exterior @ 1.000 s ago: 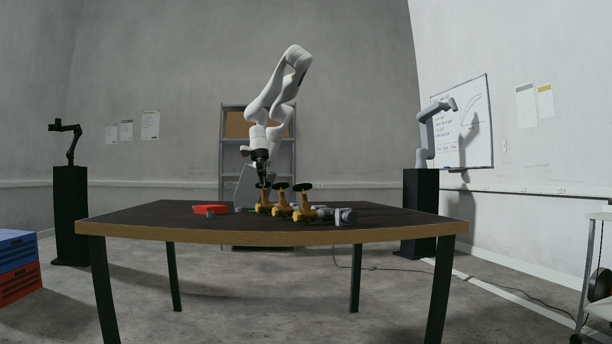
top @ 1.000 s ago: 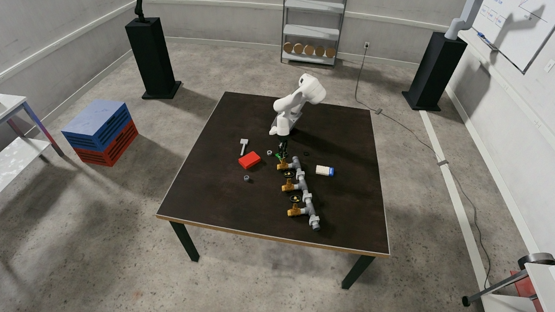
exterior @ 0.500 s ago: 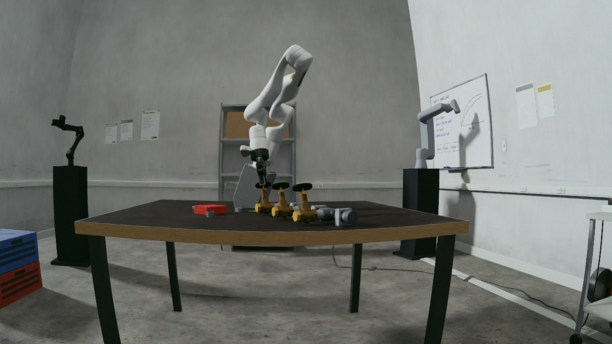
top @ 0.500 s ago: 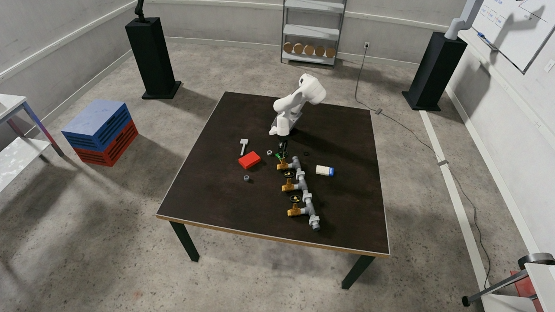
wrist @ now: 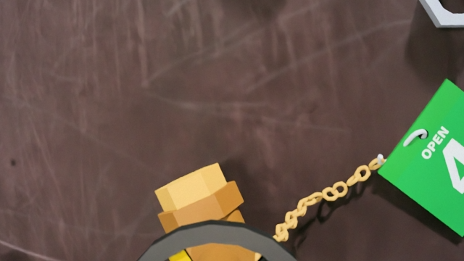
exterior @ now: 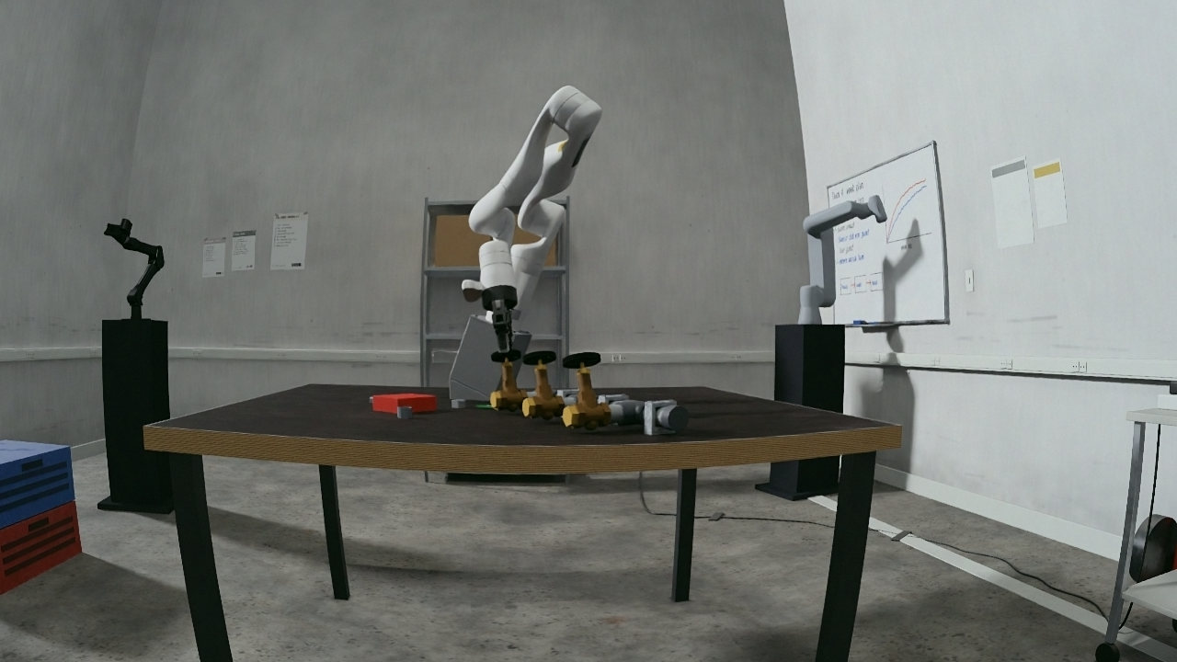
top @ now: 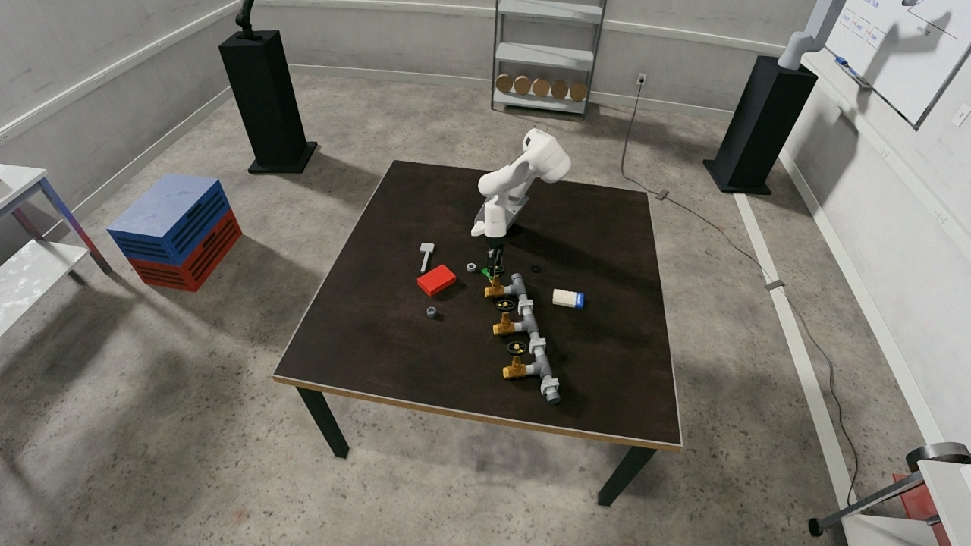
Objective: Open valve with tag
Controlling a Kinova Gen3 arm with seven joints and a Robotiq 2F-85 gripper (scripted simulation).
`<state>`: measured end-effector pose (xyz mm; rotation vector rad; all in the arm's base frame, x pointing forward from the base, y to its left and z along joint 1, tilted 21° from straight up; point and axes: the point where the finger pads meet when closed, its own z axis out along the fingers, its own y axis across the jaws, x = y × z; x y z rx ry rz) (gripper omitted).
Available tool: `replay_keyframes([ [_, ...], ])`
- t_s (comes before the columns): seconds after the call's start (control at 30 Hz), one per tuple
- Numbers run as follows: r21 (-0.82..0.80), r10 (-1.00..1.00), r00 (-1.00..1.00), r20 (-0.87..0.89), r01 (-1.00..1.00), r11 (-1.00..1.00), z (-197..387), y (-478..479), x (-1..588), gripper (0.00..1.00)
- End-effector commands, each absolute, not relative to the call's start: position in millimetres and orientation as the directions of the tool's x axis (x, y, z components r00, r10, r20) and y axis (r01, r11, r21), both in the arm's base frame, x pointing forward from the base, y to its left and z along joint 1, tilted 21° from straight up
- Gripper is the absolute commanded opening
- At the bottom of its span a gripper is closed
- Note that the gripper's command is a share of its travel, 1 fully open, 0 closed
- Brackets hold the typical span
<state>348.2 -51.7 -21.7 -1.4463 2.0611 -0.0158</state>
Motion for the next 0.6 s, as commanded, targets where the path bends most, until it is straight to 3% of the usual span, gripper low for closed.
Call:
replay_keyframes([
  [0.0, -0.346, -0.856, -0.214, -0.471, -0.847, 0.403, -21.2, -52.1, 348.4, 1.0],
  [0.57, -0.337, -0.848, -0.23, -0.478, -0.843, 0.418, -21.2, -52.1, 348.4, 1.0],
])
